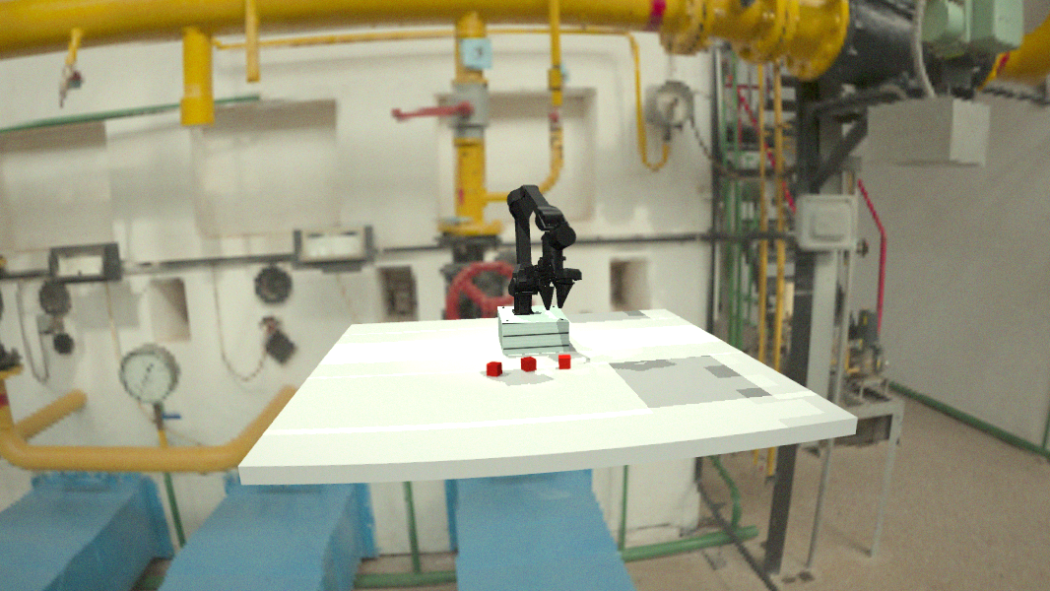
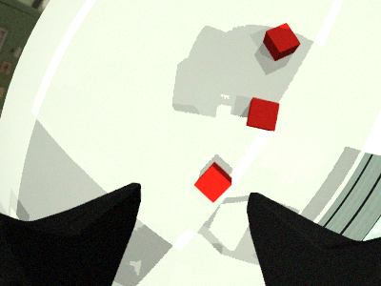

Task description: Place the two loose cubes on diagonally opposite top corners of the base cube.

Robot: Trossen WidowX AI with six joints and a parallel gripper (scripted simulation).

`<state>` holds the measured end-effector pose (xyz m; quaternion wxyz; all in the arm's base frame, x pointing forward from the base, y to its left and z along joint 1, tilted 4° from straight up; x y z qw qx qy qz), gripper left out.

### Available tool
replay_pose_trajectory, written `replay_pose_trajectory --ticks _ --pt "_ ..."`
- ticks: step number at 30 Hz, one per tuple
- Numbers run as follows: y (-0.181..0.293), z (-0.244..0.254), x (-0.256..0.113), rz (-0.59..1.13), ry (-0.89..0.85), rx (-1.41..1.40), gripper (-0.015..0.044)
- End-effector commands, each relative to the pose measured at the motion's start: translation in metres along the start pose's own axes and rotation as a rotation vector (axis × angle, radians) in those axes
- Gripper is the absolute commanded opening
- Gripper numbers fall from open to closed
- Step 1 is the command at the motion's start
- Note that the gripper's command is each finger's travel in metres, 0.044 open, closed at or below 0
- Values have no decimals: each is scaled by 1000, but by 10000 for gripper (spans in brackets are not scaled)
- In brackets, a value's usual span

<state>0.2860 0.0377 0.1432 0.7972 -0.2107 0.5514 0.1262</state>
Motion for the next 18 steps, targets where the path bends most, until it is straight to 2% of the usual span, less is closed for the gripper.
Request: replay_pose_trajectory --ticks 1,9,14,18 --pt "-14 -10 14 37 68 13 265" --pt "-49 -43 42 147 209 71 265" --pt "-55 -50 48 172 230 85 265" --pt "-48 -59 89 172 230 85 265"
Point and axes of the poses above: the point midway between the two fingers, 35 mm back from their tips, its own x axis out along the fingers, its own z axis across the jaws, y = z × x, the point moved 2 cm from there along -x, back along the fingers, and after that the axes turned 4 degrees about -x, right-handed, at the moved point
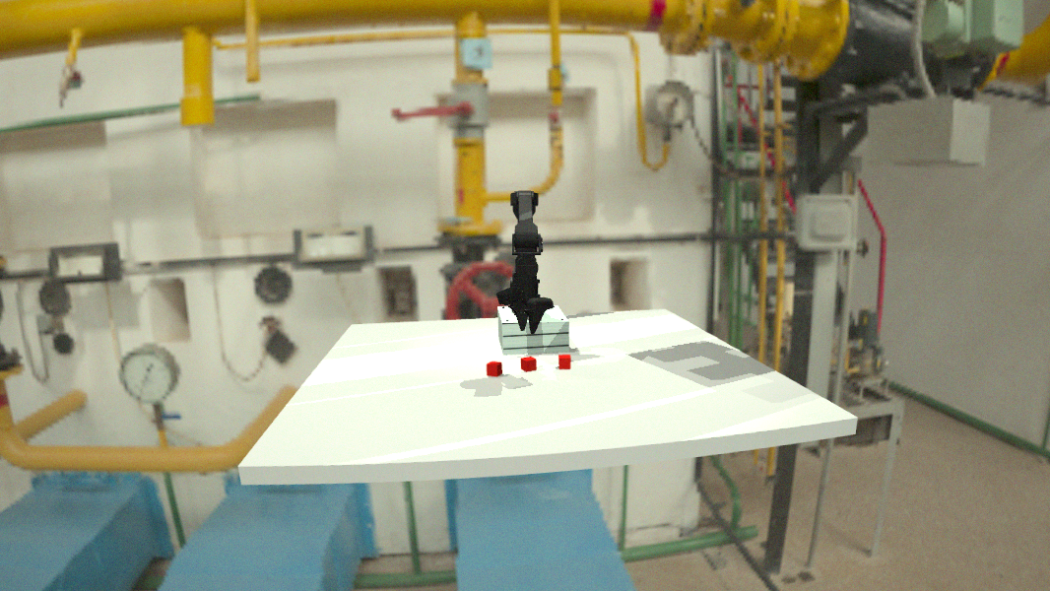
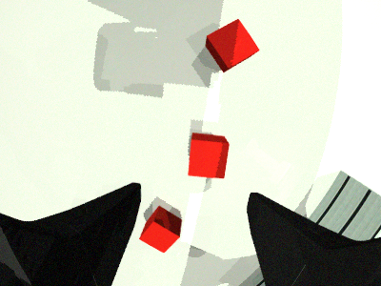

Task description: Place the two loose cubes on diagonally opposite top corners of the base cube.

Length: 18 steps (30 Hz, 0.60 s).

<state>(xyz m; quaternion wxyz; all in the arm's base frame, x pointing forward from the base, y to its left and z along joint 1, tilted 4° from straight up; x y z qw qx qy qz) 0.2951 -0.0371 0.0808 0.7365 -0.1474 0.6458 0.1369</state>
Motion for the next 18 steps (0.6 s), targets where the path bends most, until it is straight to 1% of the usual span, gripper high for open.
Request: replay_pose_trajectory --ticks 1,2,6,11,18 --pt "5 -8 38 28 34 -3 265" --pt "6 -9 44 28 34 -3 265" --pt "6 -9 47 28 34 -3 265" --pt "7 -10 61 28 34 -3 265" --pt "7 -10 65 28 34 -3 265"
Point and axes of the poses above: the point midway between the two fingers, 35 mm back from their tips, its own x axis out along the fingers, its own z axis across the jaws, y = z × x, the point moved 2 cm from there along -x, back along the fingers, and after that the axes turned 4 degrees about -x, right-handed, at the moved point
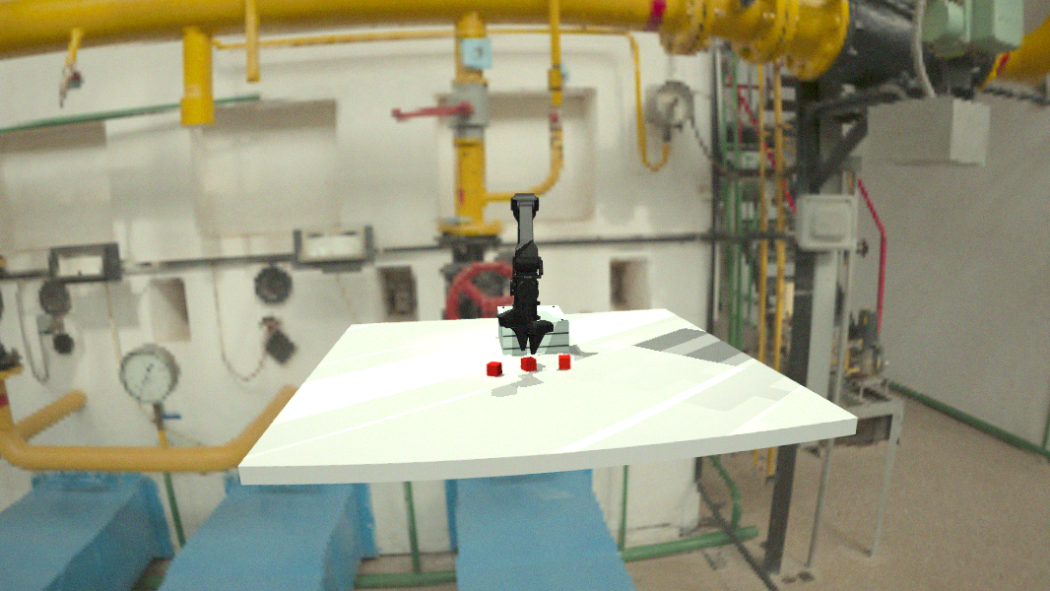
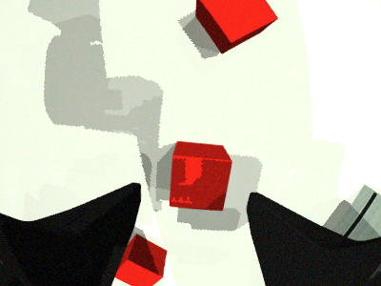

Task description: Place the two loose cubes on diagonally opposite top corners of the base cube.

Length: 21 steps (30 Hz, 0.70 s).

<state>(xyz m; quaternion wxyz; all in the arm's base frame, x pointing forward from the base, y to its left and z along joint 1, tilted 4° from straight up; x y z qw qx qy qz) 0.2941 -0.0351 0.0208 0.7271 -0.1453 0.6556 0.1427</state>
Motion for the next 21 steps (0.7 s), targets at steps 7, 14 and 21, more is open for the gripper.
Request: replay_pose_trajectory --ticks 7,14,21 --pt "2 -2 18 11 10 2 265" --pt "2 -2 29 12 10 2 265" --pt "3 -3 35 12 10 2 212"
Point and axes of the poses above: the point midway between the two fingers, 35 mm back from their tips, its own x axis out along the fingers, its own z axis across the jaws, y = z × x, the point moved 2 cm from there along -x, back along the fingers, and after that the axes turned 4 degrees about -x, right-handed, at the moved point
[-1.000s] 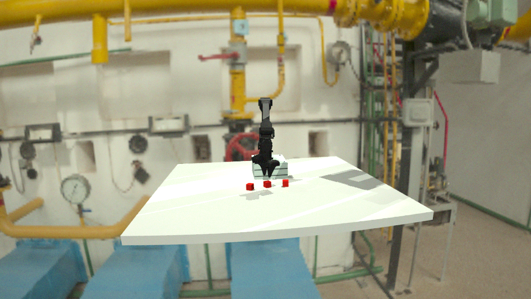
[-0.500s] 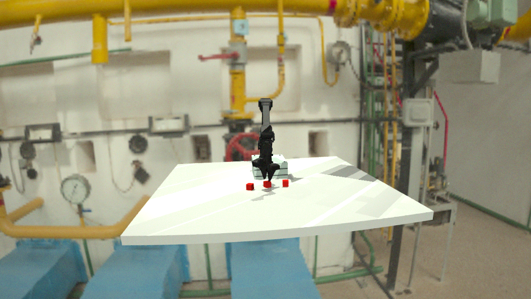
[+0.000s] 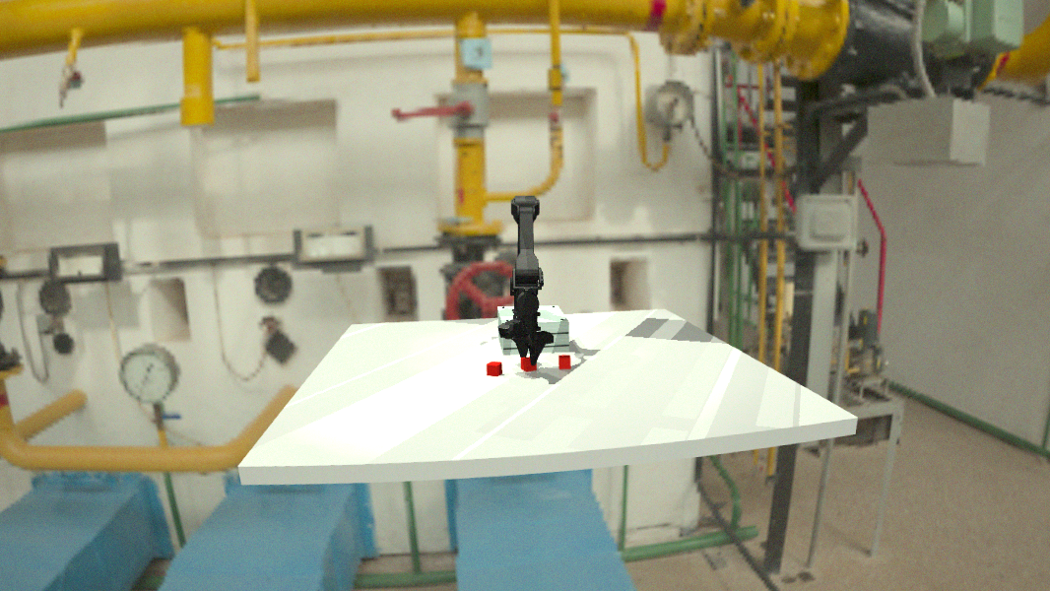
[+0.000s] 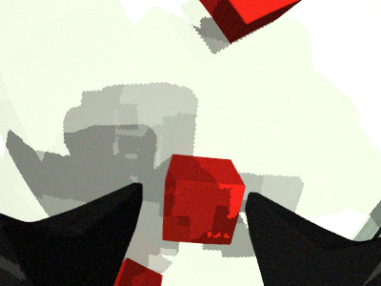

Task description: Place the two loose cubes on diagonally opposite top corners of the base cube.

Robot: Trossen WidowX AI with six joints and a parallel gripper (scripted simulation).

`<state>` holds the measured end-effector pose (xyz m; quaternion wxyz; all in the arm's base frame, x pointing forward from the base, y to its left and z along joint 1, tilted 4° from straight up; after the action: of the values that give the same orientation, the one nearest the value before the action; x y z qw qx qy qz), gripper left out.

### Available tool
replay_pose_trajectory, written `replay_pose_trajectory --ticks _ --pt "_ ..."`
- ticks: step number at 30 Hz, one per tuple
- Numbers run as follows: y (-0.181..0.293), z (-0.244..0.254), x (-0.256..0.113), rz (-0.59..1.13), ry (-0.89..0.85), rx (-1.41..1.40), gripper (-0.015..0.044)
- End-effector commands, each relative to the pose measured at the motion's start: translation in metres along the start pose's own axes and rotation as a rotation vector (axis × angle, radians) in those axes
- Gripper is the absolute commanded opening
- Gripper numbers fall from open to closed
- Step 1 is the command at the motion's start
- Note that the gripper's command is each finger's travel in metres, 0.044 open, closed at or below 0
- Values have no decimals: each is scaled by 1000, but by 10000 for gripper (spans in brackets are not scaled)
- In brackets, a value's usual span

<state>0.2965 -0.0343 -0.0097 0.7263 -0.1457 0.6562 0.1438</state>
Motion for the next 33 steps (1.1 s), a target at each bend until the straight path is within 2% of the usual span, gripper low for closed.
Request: replay_pose_trajectory --ticks 1,4,10,33 --pt "2 -2 4 10 8 4 186" --pt "2 -2 4 10 8 4 108" --pt "1 -1 0 10 8 4 105" --pt "-2 4 -72 9 7 4 105"
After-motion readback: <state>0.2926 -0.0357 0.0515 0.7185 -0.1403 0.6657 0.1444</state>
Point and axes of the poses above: the point midway between the two fingers, 35 mm back from their tips, its own x axis out along the fingers, its own z axis across the jaws, y = z × x, the point moved 2 cm from there along -x, back along the fingers, and after that the axes turned 4 degrees about -x, right-handed, at the moved point
